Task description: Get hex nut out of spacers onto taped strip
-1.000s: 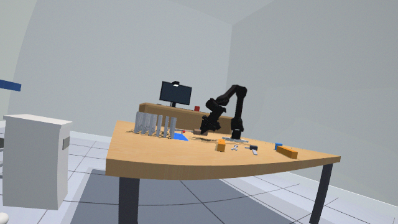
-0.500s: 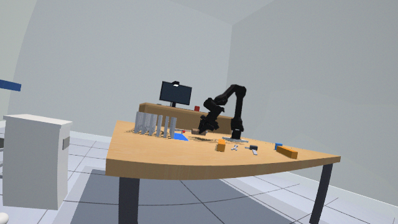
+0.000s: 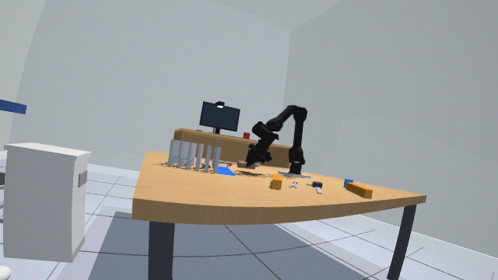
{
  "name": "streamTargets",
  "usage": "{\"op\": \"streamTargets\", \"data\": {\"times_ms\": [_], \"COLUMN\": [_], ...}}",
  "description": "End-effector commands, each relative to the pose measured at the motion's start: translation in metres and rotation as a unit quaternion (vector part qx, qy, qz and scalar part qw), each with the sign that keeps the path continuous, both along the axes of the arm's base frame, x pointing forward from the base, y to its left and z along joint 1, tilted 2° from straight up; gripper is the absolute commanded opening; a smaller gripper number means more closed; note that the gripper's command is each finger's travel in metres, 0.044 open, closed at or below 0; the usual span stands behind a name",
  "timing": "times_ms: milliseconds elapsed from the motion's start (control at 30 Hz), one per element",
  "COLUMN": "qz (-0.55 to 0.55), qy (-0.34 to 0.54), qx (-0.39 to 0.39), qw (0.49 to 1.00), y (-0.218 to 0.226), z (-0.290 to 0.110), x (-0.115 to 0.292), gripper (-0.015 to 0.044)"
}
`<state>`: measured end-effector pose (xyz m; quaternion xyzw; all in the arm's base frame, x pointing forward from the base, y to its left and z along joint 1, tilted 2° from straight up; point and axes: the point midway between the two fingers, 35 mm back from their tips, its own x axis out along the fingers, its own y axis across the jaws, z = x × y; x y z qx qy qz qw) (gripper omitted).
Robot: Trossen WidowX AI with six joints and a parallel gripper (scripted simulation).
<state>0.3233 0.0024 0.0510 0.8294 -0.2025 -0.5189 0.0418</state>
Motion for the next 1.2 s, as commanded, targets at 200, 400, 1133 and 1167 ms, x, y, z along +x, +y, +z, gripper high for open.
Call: {"op": "streamTargets", "data": {"times_ms": [200, 400, 1133, 1167], "qz": [0.000, 0.000, 0.000, 0.000], "qy": [-0.006, -0.007, -0.007, -0.008], "qx": [0.002, 0.002, 0.001, 0.001], "qw": [1.000, 1.000, 1.000, 1.000], "y": [-0.002, -0.004, -0.009, -0.009], "z": [0.003, 0.003, 0.004, 0.004], "x": [0.011, 0.016, 0.031, 0.032], "gripper": [0.0000, 0.0000, 0.0000, 0.0000]}}
